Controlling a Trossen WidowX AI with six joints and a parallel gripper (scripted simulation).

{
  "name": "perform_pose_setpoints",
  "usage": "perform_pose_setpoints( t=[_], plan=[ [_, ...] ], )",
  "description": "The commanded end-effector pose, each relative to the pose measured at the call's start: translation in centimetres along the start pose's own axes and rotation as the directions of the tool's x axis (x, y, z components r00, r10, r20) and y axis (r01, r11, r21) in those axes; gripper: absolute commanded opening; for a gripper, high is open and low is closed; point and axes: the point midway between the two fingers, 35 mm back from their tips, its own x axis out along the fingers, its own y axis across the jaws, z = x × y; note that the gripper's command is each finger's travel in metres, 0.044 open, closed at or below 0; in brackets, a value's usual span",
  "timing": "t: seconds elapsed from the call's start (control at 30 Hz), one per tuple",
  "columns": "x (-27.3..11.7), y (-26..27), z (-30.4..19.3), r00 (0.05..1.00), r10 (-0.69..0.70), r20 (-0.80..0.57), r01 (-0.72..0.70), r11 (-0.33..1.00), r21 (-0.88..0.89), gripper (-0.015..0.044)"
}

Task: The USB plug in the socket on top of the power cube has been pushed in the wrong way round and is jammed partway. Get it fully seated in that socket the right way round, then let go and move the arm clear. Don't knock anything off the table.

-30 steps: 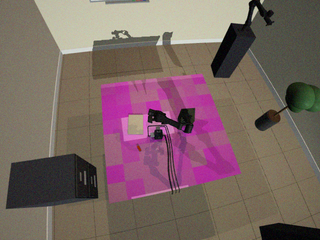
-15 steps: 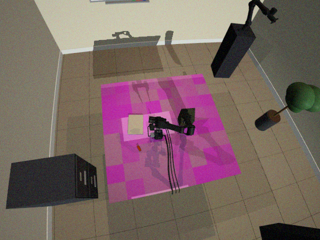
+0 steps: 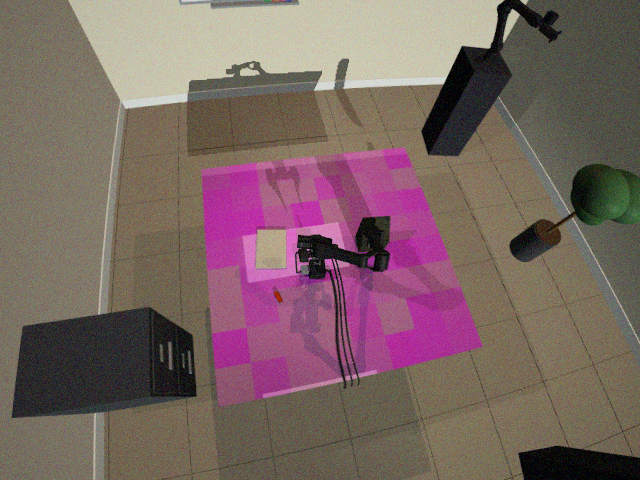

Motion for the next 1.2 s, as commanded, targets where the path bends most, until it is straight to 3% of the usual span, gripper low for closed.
perform_pose_setpoints(
  t=[0.0,0.57,1.1,1.17],
  plan=[
    [0.5,-0.1,-0.1,1.0,-0.003,-0.004,0.003,1.0,0.004,0.044],
    [1.7,-0.1,-0.1,1.0,-0.003,-0.004,0.003,1.0,0.004,0.044],
    [1.6,-0.1,-0.1,1.0,-0.001,-0.001,0.001,1.0,-0.001,0.002],
    [1.6,-0.1,-0.1,1.0,-0.001,-0.001,0.001,1.0,-0.001,0.0007]
  ],
)
